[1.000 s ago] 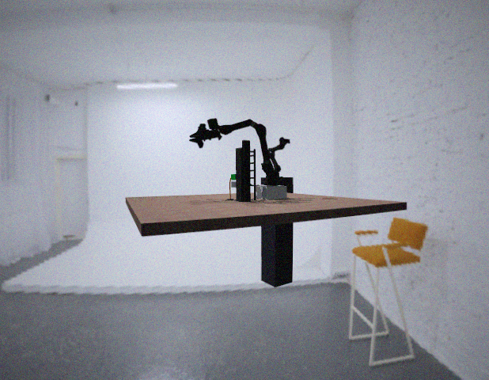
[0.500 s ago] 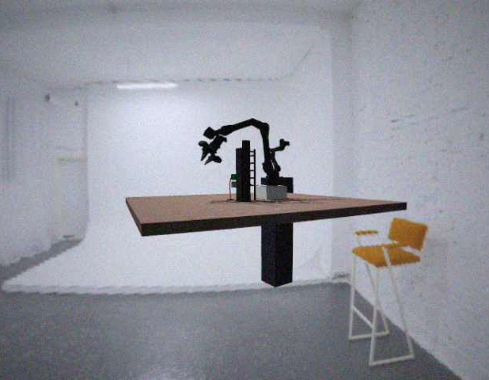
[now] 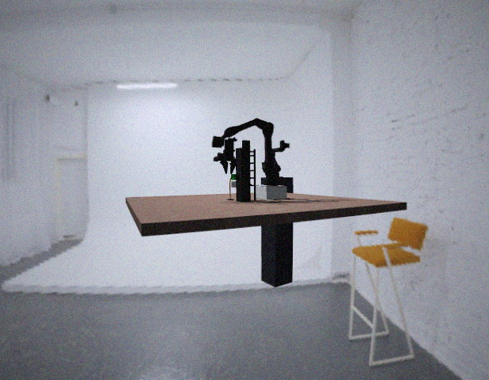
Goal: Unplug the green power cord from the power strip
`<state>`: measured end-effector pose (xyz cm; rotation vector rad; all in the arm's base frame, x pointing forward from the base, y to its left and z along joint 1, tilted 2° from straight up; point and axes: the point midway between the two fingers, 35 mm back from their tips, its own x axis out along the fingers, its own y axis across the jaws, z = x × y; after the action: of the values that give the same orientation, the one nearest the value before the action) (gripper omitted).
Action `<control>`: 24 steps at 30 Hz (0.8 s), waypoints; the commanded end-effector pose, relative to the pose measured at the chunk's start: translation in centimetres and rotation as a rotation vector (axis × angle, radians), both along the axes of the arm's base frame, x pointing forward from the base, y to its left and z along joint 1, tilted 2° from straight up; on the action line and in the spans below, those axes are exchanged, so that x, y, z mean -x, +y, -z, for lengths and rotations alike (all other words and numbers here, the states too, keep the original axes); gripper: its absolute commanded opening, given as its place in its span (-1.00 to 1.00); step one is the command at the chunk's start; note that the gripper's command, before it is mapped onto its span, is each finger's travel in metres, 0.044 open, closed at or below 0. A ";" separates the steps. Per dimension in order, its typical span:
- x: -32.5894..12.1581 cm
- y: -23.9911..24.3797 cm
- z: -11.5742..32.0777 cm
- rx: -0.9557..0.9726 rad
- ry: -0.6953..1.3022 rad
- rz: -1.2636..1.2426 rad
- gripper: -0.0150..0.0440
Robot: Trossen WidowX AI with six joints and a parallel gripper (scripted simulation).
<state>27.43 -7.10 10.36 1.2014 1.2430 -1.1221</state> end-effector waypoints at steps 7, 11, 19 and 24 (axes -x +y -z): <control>0.8 0.4 0.2 0.012 0.040 0.015 0.05; 0.8 0.9 0.2 0.012 0.040 0.015 0.05; 0.9 2.2 0.1 0.011 0.040 0.015 0.05; 0.9 3.0 0.1 0.010 0.040 0.015 0.05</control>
<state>26.75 -4.62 10.36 1.1886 1.2557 -1.1579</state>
